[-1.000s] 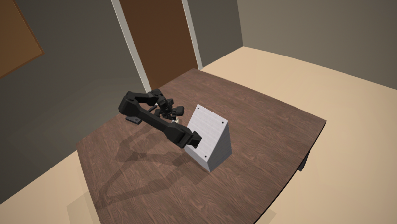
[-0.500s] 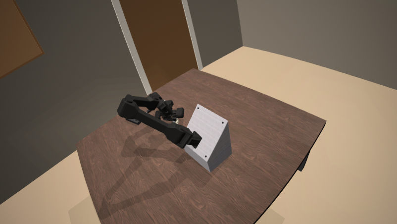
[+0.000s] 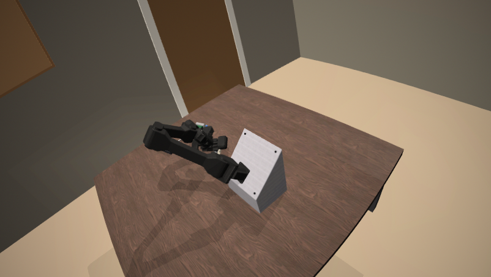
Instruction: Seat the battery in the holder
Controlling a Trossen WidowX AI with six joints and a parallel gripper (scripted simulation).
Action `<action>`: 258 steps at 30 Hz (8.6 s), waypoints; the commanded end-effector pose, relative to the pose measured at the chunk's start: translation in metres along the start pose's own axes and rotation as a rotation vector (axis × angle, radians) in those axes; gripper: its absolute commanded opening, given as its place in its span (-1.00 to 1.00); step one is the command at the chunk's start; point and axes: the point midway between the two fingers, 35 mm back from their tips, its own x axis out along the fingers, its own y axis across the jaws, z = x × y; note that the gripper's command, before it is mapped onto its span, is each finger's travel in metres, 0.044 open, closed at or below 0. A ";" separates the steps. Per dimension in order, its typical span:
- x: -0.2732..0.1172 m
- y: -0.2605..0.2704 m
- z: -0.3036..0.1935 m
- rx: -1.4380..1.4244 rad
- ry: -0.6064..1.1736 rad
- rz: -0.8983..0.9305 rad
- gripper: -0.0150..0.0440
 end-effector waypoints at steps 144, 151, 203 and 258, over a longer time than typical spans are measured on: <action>0.010 0.007 -0.012 -0.052 0.499 -0.118 -0.28; 0.010 0.007 -0.012 -0.052 0.498 -0.119 -0.28; 0.015 0.008 0.000 -0.053 0.486 -0.115 -0.28; -0.057 -0.001 0.042 -0.050 0.481 -0.116 1.00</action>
